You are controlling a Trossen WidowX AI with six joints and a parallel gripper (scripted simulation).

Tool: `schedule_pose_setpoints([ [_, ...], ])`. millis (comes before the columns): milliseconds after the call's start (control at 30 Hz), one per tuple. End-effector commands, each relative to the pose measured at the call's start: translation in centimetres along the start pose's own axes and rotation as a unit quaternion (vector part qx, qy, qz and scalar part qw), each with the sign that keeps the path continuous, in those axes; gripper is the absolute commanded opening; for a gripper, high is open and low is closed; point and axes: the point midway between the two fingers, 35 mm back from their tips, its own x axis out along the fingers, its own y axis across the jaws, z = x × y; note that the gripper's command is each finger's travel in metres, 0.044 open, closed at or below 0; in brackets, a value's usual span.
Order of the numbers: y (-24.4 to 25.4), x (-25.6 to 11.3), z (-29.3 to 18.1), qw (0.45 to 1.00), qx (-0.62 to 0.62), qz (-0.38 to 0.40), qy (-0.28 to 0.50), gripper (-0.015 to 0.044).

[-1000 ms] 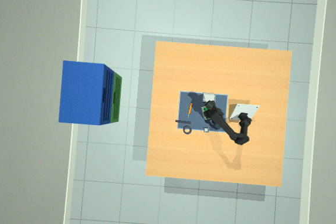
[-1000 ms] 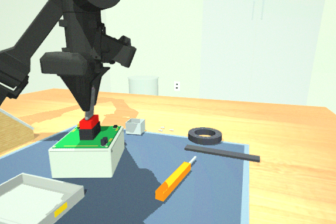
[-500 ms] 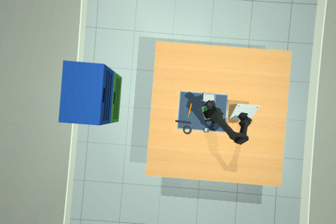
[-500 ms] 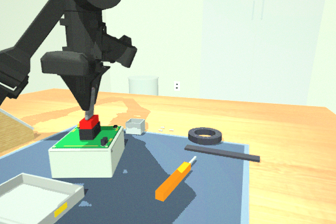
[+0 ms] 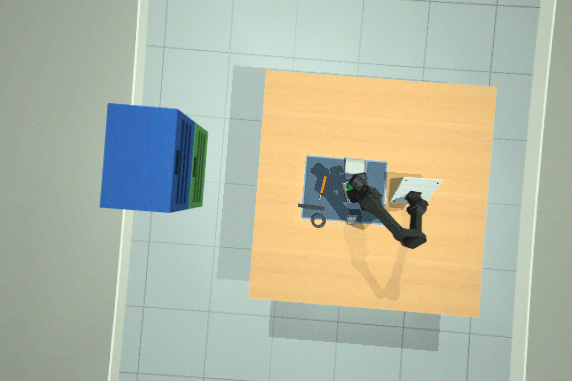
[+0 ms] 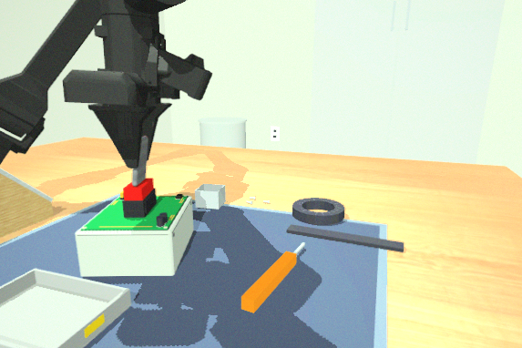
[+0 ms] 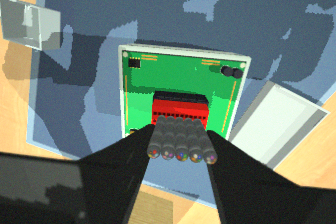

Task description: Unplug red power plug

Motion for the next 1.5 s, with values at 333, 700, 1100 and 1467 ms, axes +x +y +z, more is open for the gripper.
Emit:
schedule_pose_setpoints([
  [333,-1.4,-1.8,-0.2,0.997,0.003,0.080,-0.014,0.0000],
  [700,0.7,-2.3,-0.2,0.999,0.005,-0.049,-0.014,0.0000],
  [1100,-1.3,-2.4,-0.2,0.997,0.003,0.070,-0.014,0.0000],
  [1467,-0.2,-2.8,-0.2,1.000,0.005,0.005,-0.014,0.0000],
])
